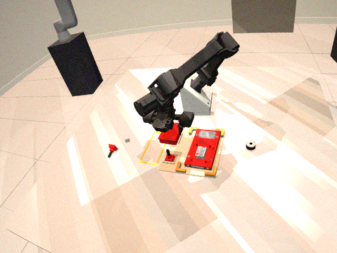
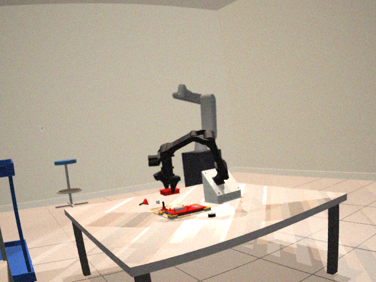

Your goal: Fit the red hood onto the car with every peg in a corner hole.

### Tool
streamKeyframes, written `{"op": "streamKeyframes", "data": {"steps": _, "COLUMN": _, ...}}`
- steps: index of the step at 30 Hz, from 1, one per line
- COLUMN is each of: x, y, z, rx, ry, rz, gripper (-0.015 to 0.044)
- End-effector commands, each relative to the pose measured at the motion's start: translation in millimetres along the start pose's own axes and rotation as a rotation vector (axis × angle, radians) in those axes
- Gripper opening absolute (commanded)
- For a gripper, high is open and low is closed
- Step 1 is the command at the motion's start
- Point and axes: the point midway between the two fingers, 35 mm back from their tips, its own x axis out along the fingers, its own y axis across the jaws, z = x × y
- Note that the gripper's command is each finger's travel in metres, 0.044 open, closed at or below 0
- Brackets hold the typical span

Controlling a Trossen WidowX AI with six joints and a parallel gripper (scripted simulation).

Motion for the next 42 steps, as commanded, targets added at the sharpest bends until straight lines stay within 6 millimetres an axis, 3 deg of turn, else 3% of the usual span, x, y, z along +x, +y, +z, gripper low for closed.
{"op": "streamKeyframes", "data": {"steps": 1, "x": -1.9, "y": 31.9, "z": 6.2, "rx": 0.006, "ry": -0.006, "rz": 0.008, "gripper": 0.0000}}
{"op": "streamKeyframes", "data": {"steps": 12, "x": 0.6, "y": 109.7, "z": 8.4, "rx": 0.010, "ry": 0.004, "rz": 0.038, "gripper": 0.0000}}
{"op": "streamKeyframes", "data": {"steps": 20, "x": 7.8, "y": 107.9, "z": 8.6, "rx": 0.011, "ry": 0.004, "rz": 0.039, "gripper": 0.0000}}
{"op": "streamKeyframes", "data": {"steps": 30, "x": 49.8, "y": 114.5, "z": 8.6, "rx": 0.011, "ry": 0.005, "rz": 0.042, "gripper": 0.0000}}
{"op": "streamKeyframes", "data": {"steps": 42, "x": 51.3, "y": 115.5, "z": 9.4, "rx": 0.011, "ry": 0.005, "rz": 0.042, "gripper": 0.0000}}
